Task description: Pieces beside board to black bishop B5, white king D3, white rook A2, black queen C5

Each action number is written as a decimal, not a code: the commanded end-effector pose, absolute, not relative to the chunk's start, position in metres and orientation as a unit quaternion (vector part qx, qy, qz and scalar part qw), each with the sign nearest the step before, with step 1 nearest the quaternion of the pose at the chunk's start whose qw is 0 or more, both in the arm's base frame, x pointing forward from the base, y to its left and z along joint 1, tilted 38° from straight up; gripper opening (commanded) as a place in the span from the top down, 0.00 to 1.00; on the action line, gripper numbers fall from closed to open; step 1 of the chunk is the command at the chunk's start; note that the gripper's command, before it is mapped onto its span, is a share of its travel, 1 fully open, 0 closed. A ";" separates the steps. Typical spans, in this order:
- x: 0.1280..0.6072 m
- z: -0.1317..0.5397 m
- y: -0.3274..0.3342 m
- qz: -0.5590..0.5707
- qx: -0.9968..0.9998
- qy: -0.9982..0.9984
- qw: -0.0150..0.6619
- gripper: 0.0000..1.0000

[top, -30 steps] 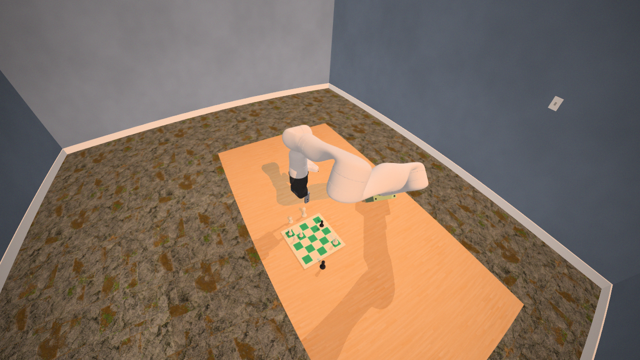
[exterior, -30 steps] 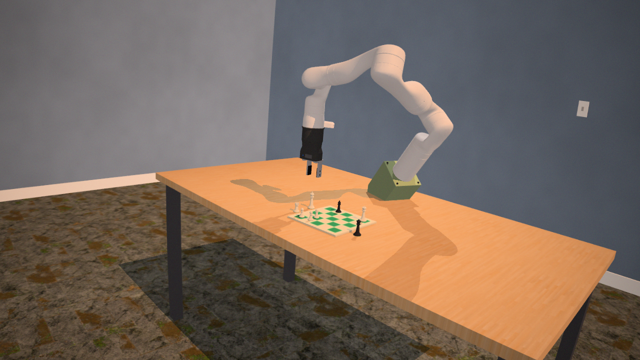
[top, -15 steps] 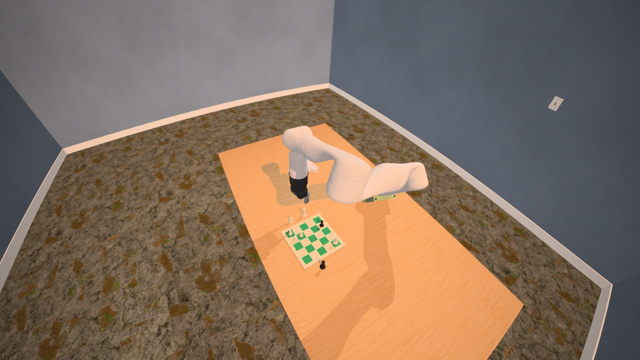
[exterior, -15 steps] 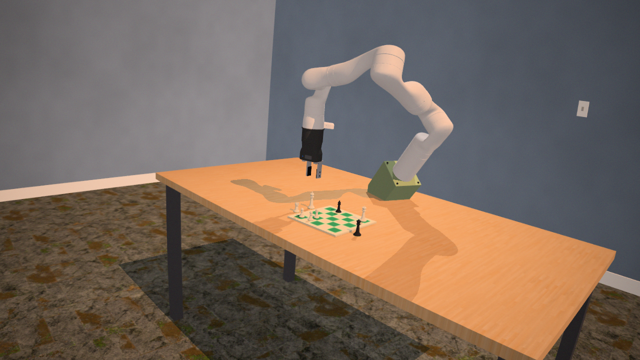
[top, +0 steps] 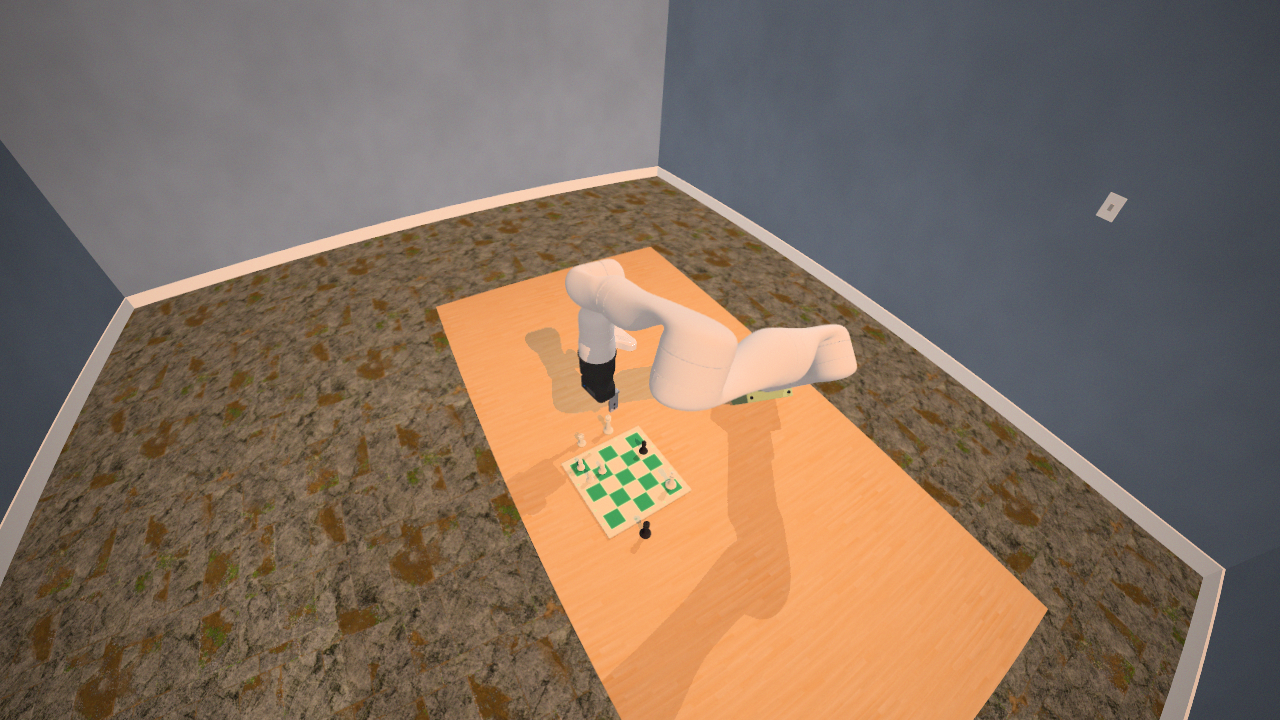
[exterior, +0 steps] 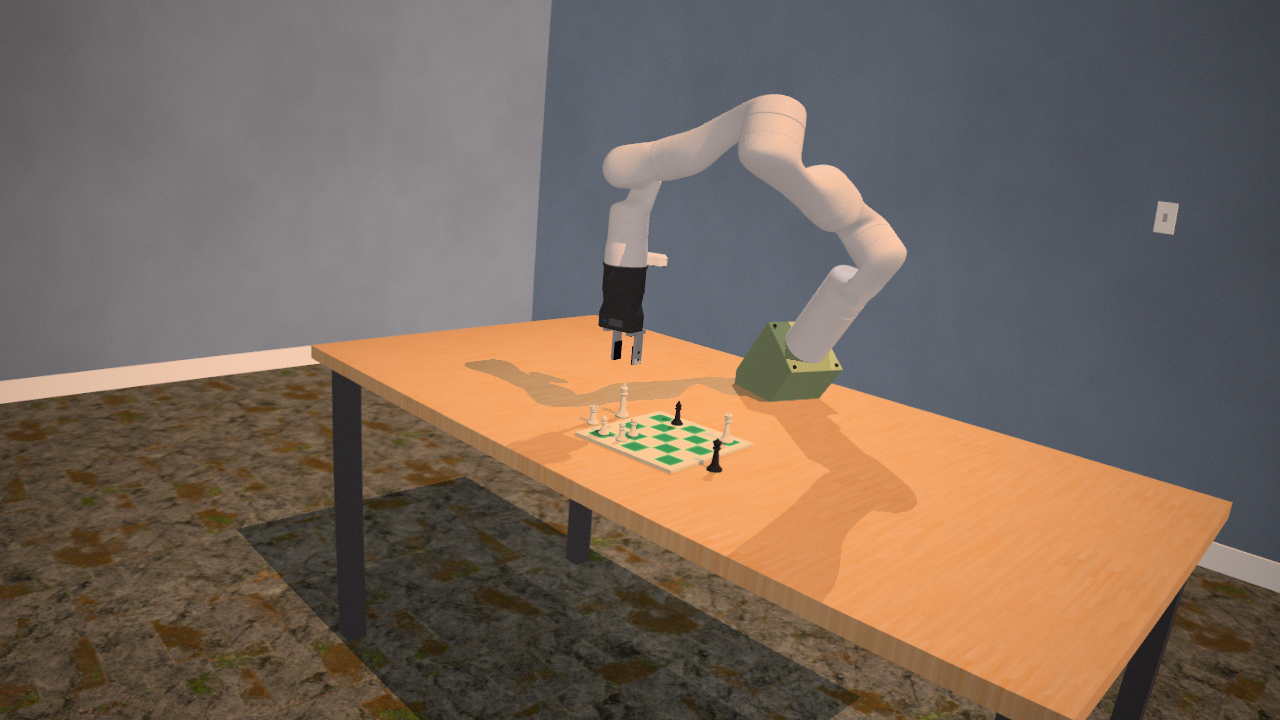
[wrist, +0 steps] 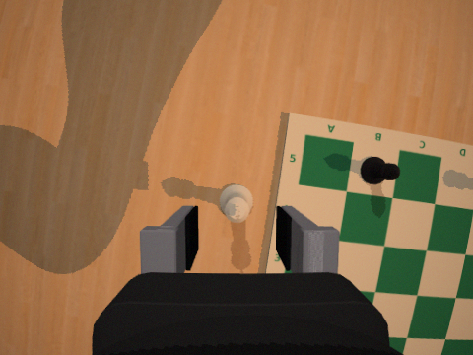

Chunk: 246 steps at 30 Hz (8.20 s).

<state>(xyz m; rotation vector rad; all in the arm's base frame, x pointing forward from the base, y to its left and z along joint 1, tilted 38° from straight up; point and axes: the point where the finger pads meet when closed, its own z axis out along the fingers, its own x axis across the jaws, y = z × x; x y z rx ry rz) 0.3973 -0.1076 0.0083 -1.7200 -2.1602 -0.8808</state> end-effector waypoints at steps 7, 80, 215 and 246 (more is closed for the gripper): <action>0.398 -0.003 -0.099 -0.301 -0.589 -0.740 0.123 0.21; 0.401 -0.018 -0.088 -0.301 -0.589 -0.740 0.123 0.21; 0.409 -0.053 -0.063 -0.301 -0.589 -0.740 0.123 1.00; 0.392 0.025 -0.121 -0.301 -0.589 -0.740 0.123 1.00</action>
